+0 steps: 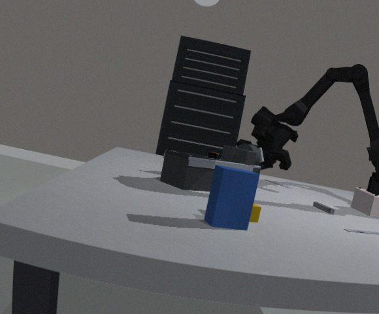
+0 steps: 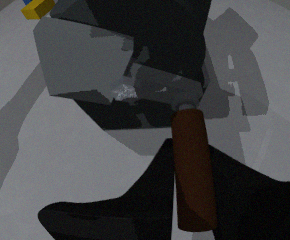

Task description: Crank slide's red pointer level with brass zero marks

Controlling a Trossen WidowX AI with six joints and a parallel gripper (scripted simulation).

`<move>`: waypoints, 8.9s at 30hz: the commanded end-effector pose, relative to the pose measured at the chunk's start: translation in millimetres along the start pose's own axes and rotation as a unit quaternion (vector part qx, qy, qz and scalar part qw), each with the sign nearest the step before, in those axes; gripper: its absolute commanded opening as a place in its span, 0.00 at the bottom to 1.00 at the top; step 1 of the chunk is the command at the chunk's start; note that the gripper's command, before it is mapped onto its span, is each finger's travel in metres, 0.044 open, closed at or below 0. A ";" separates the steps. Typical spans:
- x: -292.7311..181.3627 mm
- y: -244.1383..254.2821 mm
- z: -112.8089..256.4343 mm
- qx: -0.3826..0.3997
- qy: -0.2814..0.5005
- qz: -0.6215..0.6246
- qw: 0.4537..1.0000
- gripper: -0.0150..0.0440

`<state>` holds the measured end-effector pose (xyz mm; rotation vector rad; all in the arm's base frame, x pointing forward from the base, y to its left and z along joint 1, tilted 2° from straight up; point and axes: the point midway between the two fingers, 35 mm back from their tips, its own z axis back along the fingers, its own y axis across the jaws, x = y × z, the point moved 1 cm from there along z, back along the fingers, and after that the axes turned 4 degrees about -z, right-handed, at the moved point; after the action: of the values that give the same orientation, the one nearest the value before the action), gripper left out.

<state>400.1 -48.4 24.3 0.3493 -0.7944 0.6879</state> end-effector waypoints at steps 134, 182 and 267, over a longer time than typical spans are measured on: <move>186.0 57.7 4.0 -0.214 0.021 -0.173 0.961 1.00; 69.8 0.6 65.0 0.004 0.009 -0.007 1.000 1.00; -2.8 5.9 -2.7 0.005 0.009 -0.006 1.000 0.25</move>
<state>399.2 -47.7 28.7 0.3485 -0.7829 0.6878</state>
